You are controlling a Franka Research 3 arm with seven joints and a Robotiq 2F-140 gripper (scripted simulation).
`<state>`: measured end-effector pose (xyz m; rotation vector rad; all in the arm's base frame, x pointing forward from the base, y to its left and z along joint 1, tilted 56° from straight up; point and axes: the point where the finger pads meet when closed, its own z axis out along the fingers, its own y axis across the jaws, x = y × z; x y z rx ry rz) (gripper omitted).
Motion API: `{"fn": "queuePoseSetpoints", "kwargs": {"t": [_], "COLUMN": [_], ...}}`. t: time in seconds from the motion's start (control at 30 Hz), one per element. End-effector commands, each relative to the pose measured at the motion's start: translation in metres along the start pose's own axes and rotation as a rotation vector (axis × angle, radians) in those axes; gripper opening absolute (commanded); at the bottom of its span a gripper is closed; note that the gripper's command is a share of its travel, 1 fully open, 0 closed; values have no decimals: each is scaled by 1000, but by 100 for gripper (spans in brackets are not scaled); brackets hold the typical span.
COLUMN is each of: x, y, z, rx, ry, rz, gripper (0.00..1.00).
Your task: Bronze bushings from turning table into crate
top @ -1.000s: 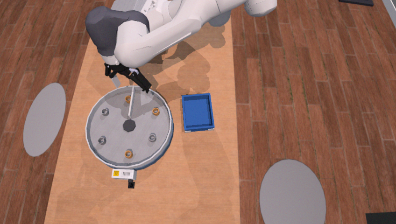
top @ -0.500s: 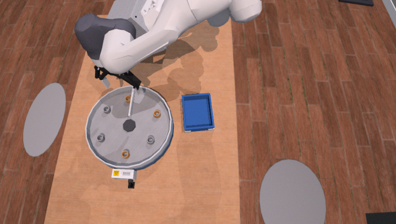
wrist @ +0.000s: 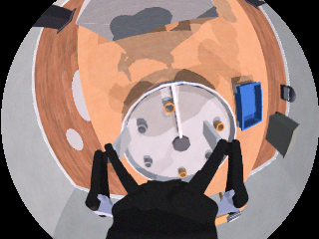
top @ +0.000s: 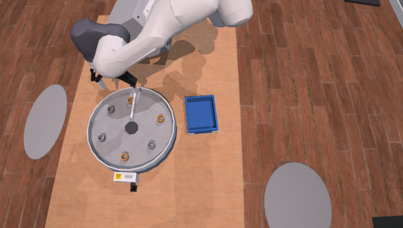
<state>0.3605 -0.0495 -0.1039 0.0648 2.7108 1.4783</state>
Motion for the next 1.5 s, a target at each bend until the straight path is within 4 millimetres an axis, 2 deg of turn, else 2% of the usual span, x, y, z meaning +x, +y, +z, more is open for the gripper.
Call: {"fn": "queuePoseSetpoints", "kwargs": {"t": [0.0, 1.1, 1.13, 1.47], "x": [-2, -2, -2, -2], "y": [-5, -5, -5, -5], "z": [-1, -1, -1, -1], "rx": [15, 15, 15, 15], "ry": [-3, -3, -3, -3], "rz": [-87, -87, -87, -87], "gripper": [100, 100, 7, 7]}}
